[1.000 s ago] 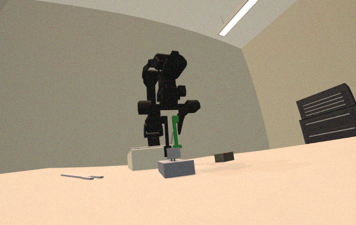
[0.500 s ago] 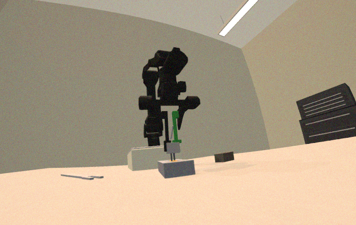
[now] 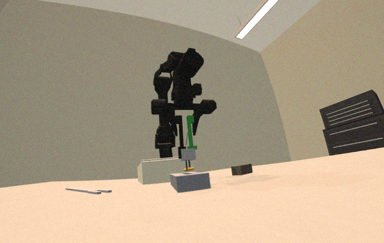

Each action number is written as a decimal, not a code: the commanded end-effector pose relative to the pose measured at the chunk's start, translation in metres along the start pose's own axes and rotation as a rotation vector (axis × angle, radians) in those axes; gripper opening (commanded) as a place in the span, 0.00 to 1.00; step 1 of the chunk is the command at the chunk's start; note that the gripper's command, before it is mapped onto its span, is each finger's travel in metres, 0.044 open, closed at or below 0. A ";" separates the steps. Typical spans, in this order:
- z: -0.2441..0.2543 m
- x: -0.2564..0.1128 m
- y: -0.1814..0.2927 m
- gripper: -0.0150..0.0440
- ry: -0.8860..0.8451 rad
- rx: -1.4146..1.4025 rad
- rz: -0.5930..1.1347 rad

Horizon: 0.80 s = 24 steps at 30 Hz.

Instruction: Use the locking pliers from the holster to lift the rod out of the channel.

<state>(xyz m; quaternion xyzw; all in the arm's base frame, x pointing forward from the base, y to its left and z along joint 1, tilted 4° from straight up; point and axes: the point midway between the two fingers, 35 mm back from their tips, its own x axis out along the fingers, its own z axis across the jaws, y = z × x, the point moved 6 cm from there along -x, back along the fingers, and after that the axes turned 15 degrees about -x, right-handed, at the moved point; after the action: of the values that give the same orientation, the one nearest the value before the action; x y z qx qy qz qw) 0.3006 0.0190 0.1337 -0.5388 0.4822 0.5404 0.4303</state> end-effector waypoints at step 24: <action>-0.002 -0.027 -0.004 0.43 0.033 0.004 -0.138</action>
<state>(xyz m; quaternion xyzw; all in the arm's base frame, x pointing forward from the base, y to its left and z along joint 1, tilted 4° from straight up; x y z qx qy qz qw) 0.3046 0.0195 0.1520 -0.5685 0.4603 0.5115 0.4509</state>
